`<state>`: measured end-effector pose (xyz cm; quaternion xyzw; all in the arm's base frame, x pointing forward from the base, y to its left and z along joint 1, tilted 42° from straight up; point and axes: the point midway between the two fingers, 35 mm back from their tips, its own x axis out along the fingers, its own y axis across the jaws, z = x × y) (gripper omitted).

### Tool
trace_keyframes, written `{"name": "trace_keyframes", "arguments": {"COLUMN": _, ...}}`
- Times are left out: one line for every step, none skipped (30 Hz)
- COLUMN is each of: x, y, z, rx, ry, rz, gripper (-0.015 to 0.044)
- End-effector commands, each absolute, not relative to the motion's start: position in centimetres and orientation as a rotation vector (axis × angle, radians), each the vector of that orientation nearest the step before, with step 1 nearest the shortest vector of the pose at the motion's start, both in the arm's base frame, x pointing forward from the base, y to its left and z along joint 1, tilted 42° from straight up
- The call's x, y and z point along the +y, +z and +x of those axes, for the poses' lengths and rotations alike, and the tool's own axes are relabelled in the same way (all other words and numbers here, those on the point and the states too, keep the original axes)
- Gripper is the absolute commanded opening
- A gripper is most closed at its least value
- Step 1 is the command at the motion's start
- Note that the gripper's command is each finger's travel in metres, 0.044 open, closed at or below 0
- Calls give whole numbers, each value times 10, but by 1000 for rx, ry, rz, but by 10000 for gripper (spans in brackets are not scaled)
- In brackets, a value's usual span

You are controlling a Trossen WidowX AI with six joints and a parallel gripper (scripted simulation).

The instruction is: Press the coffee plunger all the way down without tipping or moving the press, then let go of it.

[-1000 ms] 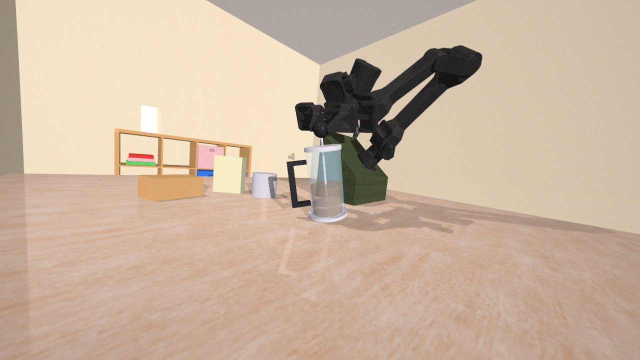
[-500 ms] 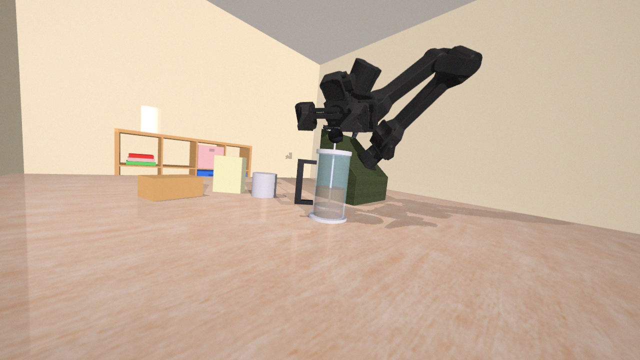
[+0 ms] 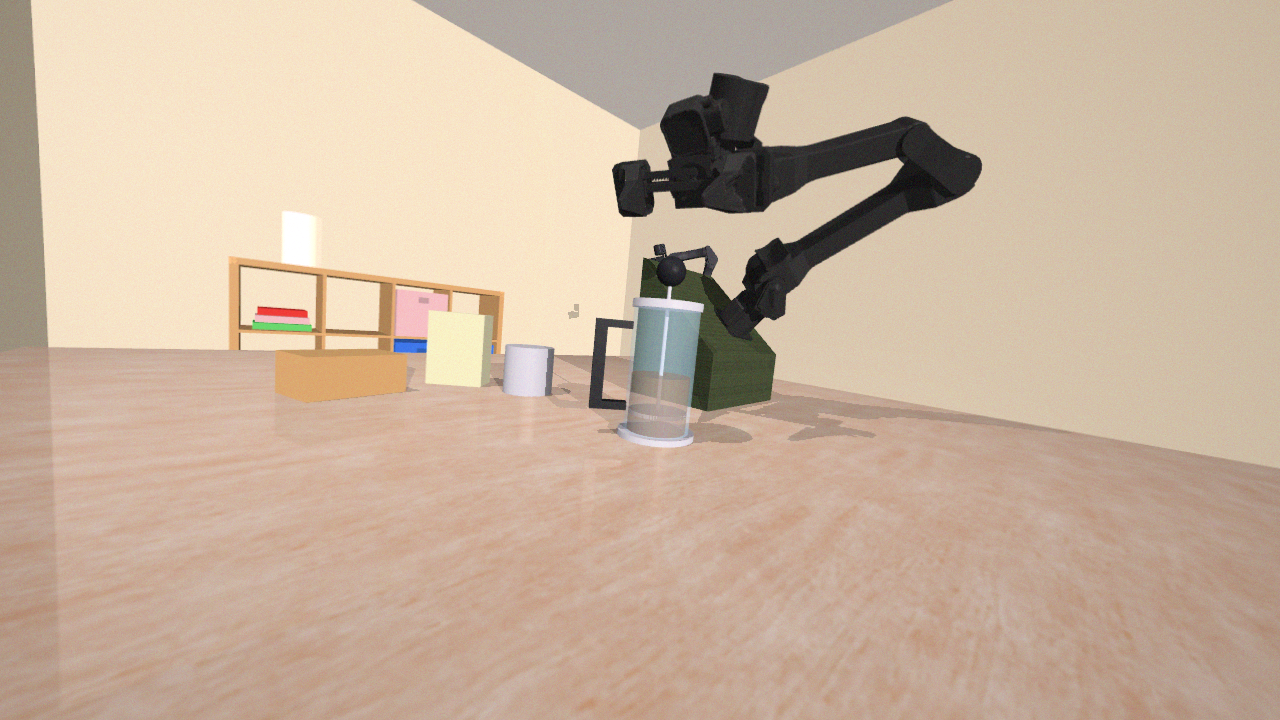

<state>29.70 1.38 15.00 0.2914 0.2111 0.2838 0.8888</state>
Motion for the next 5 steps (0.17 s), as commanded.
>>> {"name": "trace_keyframes", "arguments": {"x": 6, "y": 167, "z": 282, "rx": 430, "ry": 608, "rz": 605, "gripper": 440}}
{"name": "trace_keyframes", "arguments": {"x": 6, "y": 167, "z": 282, "rx": 430, "ry": 608, "rz": 605, "gripper": 440}}
{"name": "trace_keyframes", "arguments": {"x": 6, "y": 167, "z": 282, "rx": 430, "ry": 608, "rz": 605, "gripper": 440}}
{"name": "trace_keyframes", "arguments": {"x": 6, "y": 167, "z": 282, "rx": 430, "ry": 608, "rz": 605, "gripper": 440}}
{"name": "trace_keyframes", "arguments": {"x": 6, "y": 167, "z": 282, "rx": 430, "ry": 608, "rz": 605, "gripper": 440}}
